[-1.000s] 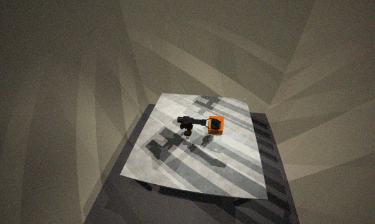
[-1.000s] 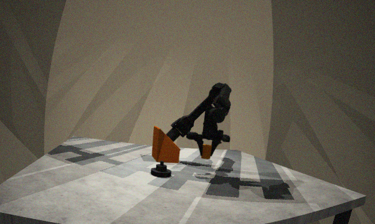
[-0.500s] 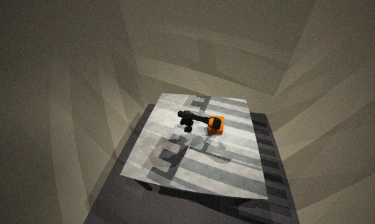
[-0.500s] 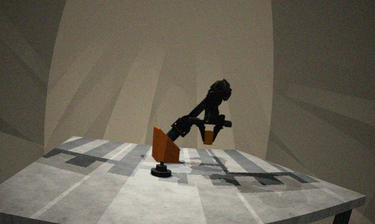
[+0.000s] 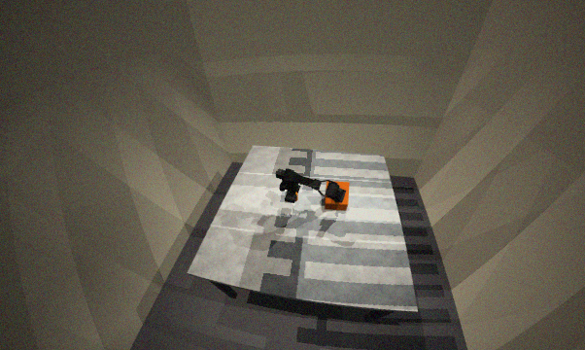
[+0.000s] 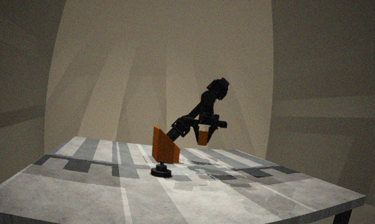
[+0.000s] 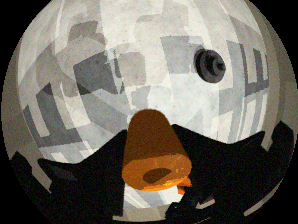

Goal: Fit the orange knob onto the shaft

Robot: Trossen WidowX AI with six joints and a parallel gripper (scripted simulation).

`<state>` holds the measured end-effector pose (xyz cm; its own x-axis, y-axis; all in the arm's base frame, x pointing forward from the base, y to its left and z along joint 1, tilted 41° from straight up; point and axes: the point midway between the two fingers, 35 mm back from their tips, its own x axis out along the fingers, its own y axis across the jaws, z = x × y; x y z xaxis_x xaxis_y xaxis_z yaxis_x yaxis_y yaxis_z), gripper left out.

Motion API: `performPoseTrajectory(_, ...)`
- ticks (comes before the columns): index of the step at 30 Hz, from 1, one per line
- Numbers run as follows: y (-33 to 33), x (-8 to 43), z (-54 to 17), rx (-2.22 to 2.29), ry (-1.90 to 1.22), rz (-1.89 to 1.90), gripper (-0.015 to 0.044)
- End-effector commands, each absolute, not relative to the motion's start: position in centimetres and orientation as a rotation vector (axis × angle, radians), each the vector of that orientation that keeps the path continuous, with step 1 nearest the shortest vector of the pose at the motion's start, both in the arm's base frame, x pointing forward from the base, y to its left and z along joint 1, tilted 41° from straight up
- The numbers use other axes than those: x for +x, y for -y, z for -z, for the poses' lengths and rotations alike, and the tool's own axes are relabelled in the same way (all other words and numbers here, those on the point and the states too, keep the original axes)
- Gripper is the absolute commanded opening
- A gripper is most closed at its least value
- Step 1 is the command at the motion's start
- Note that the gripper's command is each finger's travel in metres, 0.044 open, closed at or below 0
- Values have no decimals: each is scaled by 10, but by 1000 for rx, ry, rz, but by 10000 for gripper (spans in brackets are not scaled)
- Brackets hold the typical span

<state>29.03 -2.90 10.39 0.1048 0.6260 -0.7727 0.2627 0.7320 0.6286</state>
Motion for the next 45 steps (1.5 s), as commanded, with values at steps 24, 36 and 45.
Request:
performPoseTrajectory(24,84,315,-42,742,-1474,-320,0)
performPoseTrajectory(36,106,319,-11,734,-1469,-332,0)
performPoseTrajectory(45,123,319,14,730,-1463,-343,0)
